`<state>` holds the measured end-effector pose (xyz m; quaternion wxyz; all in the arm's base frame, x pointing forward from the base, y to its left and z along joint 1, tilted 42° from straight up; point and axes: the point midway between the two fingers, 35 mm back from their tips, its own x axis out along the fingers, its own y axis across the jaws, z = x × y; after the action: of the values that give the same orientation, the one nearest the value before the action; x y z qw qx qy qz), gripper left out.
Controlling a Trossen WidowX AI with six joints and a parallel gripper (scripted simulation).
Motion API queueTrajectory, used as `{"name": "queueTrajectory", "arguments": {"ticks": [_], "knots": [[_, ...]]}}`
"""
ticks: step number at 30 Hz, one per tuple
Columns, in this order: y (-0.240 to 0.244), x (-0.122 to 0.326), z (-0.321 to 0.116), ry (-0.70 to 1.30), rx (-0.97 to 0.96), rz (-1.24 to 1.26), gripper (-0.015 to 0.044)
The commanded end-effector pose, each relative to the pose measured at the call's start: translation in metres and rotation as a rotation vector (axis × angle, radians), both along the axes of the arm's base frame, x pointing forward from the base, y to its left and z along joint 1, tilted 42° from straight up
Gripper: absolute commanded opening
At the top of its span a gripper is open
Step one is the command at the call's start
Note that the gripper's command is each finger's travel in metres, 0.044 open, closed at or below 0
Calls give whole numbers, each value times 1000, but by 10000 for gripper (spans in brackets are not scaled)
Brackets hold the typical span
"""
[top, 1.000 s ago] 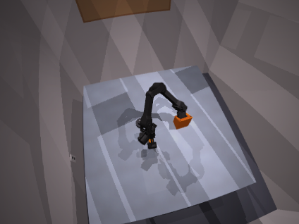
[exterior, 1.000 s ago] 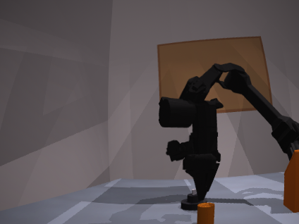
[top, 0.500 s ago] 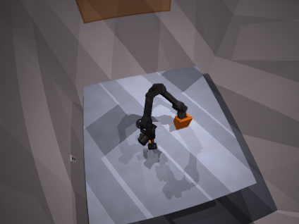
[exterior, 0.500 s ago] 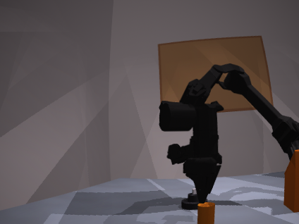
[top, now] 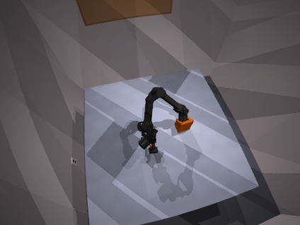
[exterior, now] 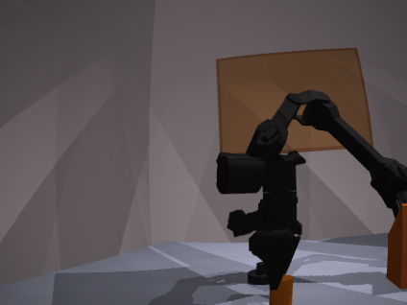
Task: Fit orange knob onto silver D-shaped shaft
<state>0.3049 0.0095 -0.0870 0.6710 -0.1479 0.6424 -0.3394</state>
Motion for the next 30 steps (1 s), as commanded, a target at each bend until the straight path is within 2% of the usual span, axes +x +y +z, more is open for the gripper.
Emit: {"name": "queueTrajectory", "arguments": {"ticks": [1, 25, 30], "knots": [[-7, -4, -6, 13, -9, 6, 440], [-31, -8, -32, 14, -13, 5, 440], [-31, -8, -32, 14, -13, 5, 309]]}}
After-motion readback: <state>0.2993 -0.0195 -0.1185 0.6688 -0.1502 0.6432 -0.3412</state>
